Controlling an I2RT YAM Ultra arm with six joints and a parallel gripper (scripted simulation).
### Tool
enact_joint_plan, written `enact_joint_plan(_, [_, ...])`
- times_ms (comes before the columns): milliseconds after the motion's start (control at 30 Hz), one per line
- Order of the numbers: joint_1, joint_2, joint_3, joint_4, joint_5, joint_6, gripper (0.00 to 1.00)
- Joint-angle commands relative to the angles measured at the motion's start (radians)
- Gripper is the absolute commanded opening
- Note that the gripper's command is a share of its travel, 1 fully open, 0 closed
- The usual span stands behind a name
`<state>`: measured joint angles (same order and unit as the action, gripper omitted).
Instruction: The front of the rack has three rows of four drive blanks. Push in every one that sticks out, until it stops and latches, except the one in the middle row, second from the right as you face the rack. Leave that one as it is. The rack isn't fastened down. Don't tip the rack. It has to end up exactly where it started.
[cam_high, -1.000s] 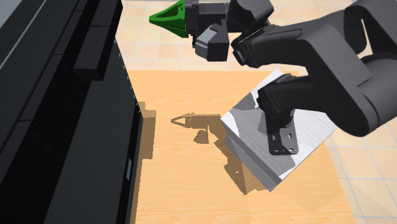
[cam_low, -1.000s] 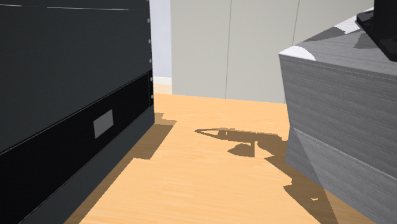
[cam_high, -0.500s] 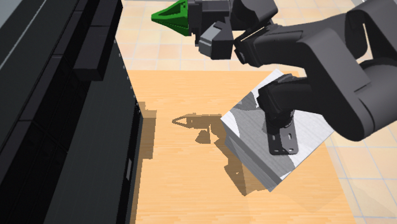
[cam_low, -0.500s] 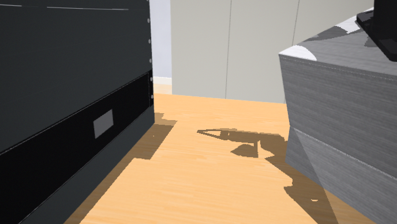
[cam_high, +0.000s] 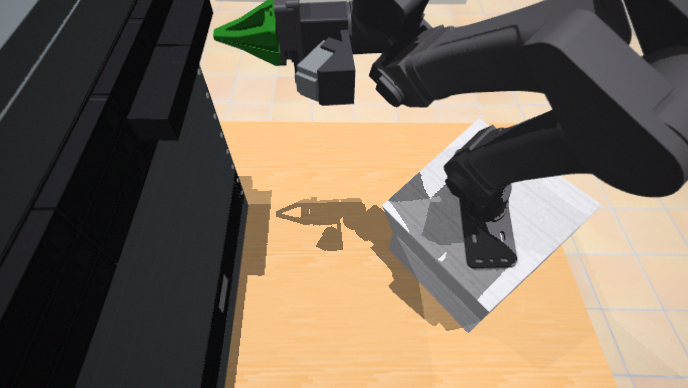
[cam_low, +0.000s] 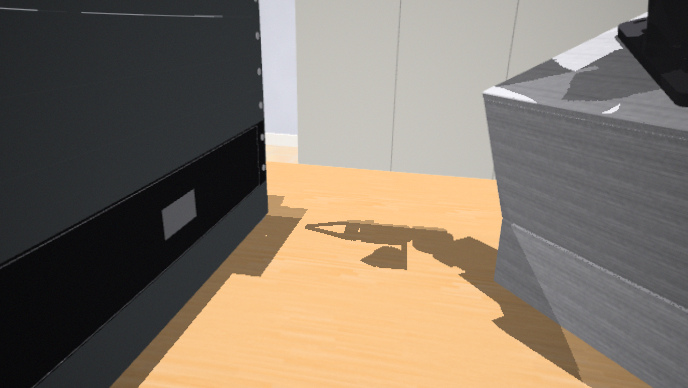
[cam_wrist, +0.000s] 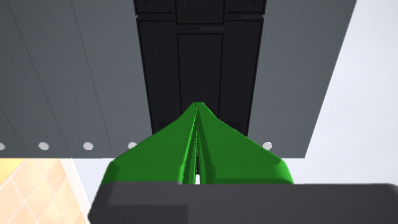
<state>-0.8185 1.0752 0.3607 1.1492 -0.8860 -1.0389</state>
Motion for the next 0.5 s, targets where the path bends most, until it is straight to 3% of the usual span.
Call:
enact_joint_plan(0, [0.016, -0.021, 0.042, -0.069, 0.064, -0.035, 0.00])
enact_joint_plan(467, [0.014, -0.017, 0.046, -0.083, 0.071, -0.037, 0.00])
